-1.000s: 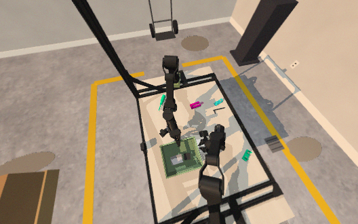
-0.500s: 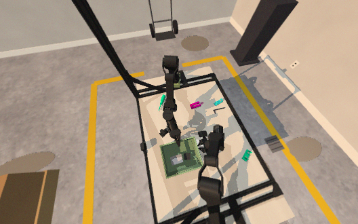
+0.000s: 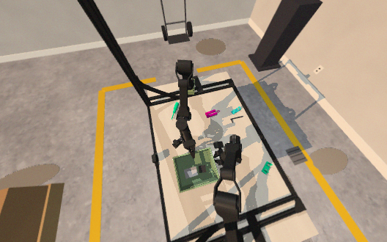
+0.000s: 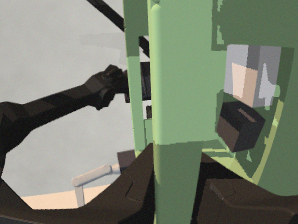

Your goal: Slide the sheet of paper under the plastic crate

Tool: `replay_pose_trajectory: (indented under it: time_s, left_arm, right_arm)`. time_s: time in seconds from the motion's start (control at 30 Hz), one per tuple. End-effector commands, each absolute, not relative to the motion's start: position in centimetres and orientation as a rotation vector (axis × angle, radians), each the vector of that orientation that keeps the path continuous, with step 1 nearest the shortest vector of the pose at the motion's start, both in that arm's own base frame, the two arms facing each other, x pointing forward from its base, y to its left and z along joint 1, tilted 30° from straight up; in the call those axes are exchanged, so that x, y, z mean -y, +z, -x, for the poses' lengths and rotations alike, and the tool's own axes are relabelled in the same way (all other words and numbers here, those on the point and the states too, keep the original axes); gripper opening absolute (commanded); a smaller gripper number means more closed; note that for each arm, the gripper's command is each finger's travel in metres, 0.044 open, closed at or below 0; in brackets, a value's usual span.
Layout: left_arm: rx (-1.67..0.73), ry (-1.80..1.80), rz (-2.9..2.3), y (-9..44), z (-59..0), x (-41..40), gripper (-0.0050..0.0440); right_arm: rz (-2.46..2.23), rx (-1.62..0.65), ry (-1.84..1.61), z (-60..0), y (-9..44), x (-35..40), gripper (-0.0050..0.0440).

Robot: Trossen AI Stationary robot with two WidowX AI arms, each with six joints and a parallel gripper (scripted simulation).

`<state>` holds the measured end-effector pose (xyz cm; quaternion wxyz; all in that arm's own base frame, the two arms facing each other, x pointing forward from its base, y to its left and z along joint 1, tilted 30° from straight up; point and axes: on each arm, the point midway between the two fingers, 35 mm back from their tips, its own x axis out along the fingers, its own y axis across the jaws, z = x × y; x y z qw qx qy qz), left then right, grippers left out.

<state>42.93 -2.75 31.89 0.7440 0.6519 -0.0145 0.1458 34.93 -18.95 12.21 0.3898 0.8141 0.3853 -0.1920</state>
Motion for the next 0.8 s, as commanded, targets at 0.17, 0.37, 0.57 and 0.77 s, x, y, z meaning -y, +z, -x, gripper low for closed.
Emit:
replay_pose_trajectory:
  time_s: [0.17, 0.37, 0.57, 0.77]
  left_arm:
    - [0.095, 0.384, -1.407, 35.0, -42.0, 2.5, 0.0]
    - [0.095, 0.384, -1.407, 35.0, -42.0, 2.5, 0.0]
    - [0.095, 0.384, -1.407, 35.0, -42.0, 2.5, 0.0]
    - [0.095, 0.384, -1.407, 35.0, -42.0, 2.5, 0.0]
  right_arm:
    - [-2.064, -0.992, -0.495, -34.2, 13.3, 19.1, 0.006]
    - [-2.065, -0.992, -0.494, -33.3, 14.9, 19.1, 0.006]
    - [-2.067, -0.995, -0.496, -33.2, 14.8, 19.4, 0.006]
    - [-2.077, -1.006, -0.504, -32.9, 14.5, 20.5, 0.006]
